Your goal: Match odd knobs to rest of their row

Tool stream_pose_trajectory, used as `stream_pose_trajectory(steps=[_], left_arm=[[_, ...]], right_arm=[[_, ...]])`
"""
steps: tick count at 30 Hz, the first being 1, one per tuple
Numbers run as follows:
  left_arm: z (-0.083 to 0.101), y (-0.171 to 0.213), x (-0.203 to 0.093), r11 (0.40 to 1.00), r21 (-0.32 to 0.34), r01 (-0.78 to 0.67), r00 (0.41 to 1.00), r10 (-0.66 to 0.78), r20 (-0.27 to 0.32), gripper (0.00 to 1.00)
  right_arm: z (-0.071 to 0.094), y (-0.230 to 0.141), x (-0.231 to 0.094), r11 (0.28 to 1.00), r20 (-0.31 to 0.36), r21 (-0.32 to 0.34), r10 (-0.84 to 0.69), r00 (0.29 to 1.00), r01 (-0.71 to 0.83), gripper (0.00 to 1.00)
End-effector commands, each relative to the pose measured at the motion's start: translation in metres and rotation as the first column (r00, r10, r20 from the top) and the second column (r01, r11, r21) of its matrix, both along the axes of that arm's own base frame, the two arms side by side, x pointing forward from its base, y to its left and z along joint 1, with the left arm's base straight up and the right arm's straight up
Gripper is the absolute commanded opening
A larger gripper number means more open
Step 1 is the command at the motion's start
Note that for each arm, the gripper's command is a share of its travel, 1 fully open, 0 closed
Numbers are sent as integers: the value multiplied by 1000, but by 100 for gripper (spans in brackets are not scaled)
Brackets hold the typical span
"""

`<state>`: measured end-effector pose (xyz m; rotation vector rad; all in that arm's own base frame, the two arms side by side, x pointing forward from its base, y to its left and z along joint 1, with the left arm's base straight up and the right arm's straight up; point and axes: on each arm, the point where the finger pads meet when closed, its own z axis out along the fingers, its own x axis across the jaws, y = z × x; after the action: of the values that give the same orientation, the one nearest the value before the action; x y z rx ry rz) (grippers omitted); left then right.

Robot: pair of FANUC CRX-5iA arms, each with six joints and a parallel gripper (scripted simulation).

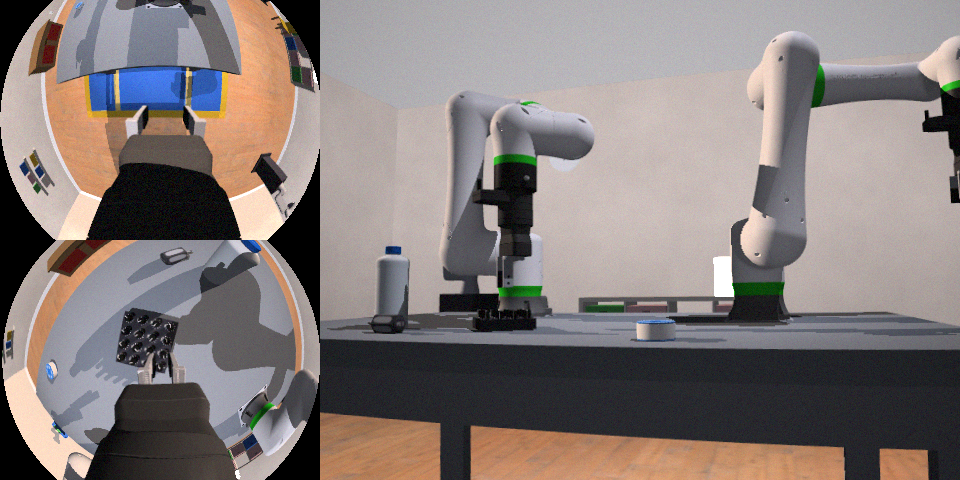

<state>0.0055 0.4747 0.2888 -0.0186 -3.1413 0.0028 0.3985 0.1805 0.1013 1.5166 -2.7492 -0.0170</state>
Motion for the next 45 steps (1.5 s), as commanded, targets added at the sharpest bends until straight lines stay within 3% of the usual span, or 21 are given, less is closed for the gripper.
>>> stream_pose_trajectory(steps=[1, 8, 45], left_arm=[[1, 0, 0, 1000, 2, 0, 1000, 0, 0, 100], [1, 0, 0, 1000, 2, 0, 1000, 0, 0, 100], [1, 0, 0, 1000, 2, 0, 1000, 0, 0, 100]], right_arm=[[3, 0, -1, 988, 8, -8, -155, 988, 155, 46], [5, 1, -4, 947, 7, -8, -320, 947, 320, 46], [5, 1, -4, 947, 7, -8, -322, 947, 322, 46]])
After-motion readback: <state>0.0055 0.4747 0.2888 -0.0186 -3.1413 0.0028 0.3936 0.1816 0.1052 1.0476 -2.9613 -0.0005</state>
